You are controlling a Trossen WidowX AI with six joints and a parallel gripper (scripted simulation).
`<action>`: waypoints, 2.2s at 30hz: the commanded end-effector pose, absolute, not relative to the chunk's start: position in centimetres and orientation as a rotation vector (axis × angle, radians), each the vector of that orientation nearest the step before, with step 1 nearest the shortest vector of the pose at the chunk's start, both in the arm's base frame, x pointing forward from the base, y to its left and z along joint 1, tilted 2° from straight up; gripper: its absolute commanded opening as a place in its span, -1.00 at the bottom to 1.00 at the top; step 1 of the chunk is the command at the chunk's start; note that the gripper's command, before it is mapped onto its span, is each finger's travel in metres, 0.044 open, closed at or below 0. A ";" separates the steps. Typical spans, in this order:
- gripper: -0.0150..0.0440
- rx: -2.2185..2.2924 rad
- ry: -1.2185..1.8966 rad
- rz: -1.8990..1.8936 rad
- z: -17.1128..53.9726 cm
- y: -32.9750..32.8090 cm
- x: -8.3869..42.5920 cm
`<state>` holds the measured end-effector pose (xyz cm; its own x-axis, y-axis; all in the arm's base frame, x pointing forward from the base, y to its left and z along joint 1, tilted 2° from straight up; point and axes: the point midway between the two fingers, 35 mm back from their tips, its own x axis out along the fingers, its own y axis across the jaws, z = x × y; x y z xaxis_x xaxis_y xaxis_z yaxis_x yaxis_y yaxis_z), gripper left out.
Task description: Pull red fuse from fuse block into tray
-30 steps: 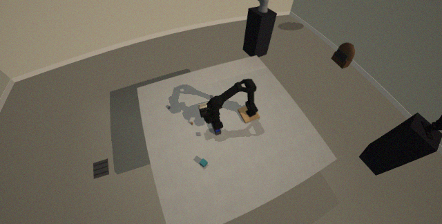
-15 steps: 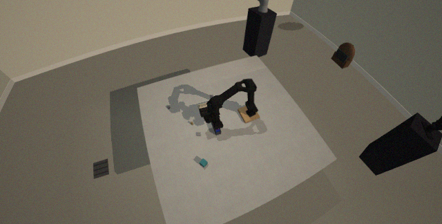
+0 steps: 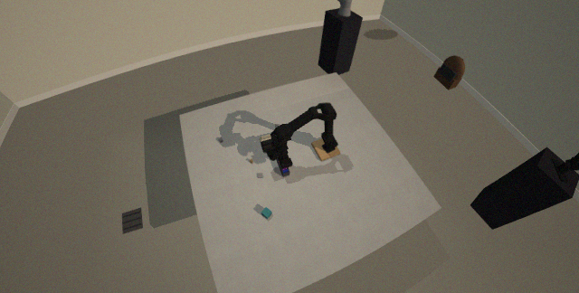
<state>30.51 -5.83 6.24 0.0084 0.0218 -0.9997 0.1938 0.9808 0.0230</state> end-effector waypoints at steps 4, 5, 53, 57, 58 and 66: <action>-0.49 0.169 1.555 -0.135 6.8 -5.9 30.6; -0.49 0.169 1.555 -0.135 6.8 -5.9 30.6; -0.49 0.168 1.555 -0.136 9.5 -5.9 30.5; -0.49 0.168 1.555 -0.136 10.2 -5.9 30.5; -0.49 0.168 1.555 -0.136 10.3 -5.9 30.5; -0.49 0.168 1.555 -0.136 11.1 -5.9 30.5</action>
